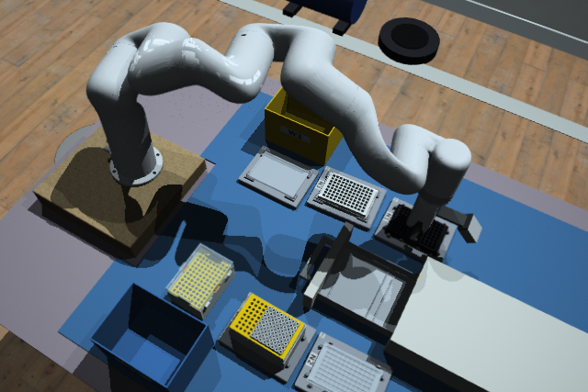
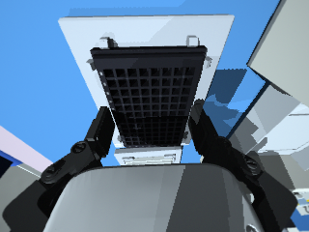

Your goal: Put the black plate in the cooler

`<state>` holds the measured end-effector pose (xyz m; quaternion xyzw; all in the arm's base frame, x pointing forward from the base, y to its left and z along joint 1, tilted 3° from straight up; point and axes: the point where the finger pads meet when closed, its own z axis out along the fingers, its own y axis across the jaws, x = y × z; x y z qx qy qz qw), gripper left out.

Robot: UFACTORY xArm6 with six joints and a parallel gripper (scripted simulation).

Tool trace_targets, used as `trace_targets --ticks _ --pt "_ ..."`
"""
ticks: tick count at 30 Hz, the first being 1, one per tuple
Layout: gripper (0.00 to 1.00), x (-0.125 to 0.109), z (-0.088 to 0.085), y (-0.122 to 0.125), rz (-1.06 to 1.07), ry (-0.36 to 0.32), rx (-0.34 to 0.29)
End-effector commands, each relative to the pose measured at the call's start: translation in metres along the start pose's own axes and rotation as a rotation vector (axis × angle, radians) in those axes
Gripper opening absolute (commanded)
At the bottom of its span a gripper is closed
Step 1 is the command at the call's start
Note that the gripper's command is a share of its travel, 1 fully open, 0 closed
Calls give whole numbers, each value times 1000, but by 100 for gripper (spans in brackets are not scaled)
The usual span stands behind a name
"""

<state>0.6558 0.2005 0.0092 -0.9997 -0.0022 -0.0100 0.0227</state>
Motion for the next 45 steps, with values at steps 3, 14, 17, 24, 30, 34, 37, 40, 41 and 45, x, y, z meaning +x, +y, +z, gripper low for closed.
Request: trace_targets --ticks 3,14,17,24,30,34,37,40,41,45 --pt "100 2 -3 -1 0 5 1" --pt "0 2 -4 -1 0 5 2" --pt "0 2 -4 -1 0 5 1" --pt "0 2 -4 -1 0 5 1" --pt "0 2 -4 -1 0 5 1" --pt "0 2 -4 -1 0 5 1" --pt "0 2 -4 -1 0 5 1" --pt "0 2 -4 -1 0 5 1" --pt "0 2 -4 -1 0 5 1" --pt "0 2 -4 -1 0 5 1"
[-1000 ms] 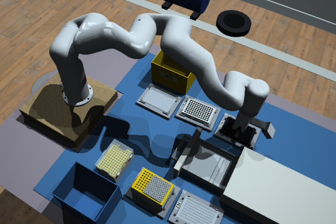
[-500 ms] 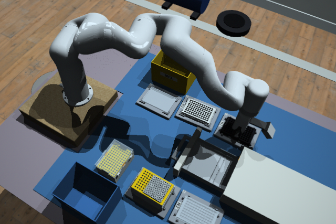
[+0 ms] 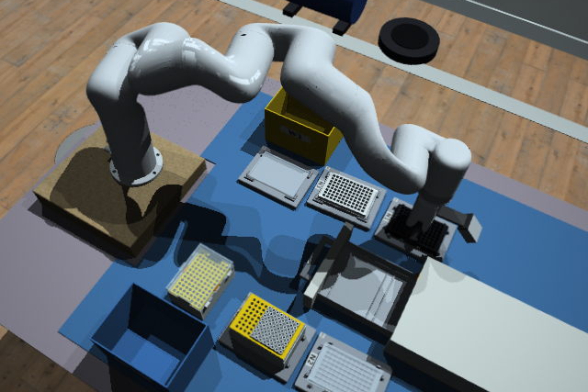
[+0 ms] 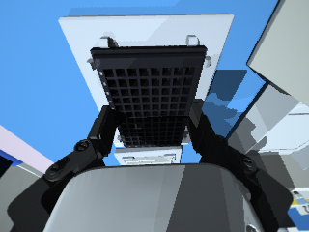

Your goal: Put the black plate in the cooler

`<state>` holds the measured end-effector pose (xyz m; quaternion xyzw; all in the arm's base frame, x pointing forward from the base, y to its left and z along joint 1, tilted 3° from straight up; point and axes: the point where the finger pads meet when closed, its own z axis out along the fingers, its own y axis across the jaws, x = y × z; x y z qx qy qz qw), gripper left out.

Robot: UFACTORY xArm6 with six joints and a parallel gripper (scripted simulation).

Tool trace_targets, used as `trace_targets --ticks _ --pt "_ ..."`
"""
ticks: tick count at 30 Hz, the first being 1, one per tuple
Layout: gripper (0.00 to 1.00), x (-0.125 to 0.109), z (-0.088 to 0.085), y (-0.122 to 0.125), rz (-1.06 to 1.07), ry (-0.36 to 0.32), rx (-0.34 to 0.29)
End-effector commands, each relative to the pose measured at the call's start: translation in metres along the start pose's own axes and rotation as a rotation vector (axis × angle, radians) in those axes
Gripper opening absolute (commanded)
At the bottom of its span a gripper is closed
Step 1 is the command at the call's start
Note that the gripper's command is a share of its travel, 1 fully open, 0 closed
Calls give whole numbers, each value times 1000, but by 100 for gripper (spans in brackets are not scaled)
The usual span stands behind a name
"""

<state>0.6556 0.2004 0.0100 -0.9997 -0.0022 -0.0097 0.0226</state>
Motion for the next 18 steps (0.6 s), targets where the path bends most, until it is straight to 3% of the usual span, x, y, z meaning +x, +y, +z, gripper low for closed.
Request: trace_targets --ticks 1,18 --pt "0 2 -3 -1 0 6 2" --pt "0 2 -5 -1 0 6 2"
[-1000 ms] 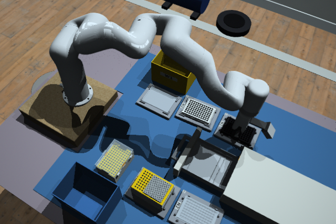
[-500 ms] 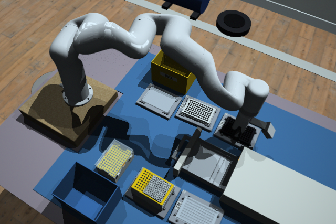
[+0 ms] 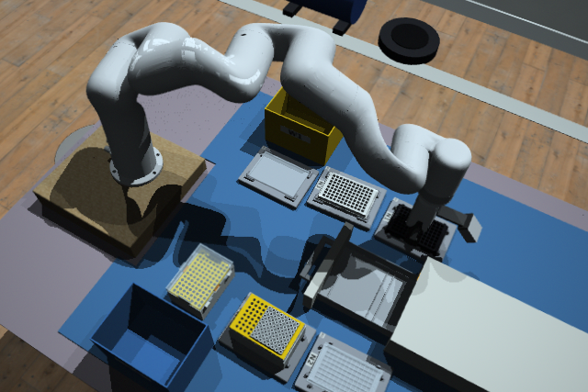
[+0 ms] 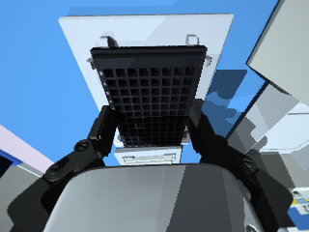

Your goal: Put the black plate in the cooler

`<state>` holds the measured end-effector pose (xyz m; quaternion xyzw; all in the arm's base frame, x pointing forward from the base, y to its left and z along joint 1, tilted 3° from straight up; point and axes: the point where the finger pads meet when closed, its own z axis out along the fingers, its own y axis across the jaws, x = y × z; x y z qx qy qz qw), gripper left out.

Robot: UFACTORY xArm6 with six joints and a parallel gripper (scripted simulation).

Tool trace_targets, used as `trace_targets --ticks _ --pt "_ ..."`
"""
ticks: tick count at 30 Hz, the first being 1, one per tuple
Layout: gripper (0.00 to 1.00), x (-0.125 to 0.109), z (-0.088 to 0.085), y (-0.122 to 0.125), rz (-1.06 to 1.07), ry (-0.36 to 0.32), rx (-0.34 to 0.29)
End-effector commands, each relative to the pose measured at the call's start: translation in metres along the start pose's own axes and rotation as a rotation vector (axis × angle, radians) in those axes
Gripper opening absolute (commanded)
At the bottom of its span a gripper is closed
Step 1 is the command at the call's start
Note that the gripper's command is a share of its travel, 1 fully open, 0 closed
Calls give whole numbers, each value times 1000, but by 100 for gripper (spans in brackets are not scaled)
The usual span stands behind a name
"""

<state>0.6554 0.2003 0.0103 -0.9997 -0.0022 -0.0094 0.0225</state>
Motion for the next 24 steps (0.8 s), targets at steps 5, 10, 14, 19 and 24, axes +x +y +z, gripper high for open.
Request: trace_targets --ticks 5,10,14,19,24 --pt "0 2 -7 -1 0 6 2" --pt "0 2 -10 -1 0 6 2" --pt "0 2 -13 -1 0 6 2" --pt "0 2 -16 -1 0 6 2" --pt "0 2 -18 -1 0 6 2"
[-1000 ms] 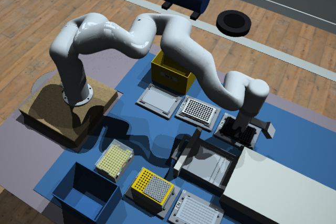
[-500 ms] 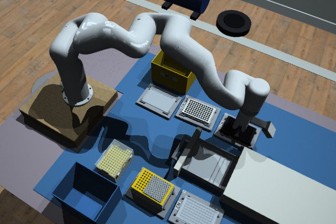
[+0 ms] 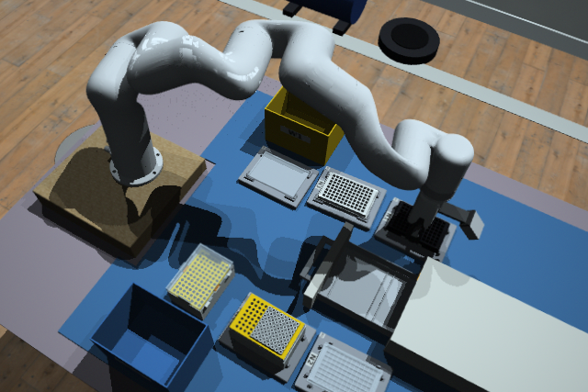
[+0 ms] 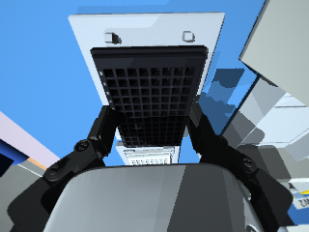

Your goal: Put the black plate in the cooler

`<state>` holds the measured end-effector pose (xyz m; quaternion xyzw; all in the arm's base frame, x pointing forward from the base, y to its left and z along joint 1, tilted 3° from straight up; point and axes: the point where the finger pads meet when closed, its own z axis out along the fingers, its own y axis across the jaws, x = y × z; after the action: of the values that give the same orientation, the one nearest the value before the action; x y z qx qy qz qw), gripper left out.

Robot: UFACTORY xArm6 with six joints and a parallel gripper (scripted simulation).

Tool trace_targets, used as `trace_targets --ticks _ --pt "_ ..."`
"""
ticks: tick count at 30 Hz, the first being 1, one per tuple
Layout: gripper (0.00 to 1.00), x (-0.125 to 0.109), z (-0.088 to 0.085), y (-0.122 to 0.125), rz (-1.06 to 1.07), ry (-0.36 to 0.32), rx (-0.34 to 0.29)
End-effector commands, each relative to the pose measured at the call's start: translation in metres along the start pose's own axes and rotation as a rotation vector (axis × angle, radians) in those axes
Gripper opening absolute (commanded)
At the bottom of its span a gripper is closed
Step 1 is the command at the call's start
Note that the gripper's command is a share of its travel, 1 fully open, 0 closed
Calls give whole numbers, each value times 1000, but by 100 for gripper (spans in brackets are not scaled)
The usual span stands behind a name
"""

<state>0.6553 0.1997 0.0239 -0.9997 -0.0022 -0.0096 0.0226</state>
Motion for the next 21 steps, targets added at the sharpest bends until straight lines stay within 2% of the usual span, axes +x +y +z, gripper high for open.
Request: trace_targets --ticks 1,15,21 --pt "0 2 -5 -1 0 6 2" --pt "0 2 -9 -1 0 6 2" --pt "0 2 -19 -1 0 6 2"
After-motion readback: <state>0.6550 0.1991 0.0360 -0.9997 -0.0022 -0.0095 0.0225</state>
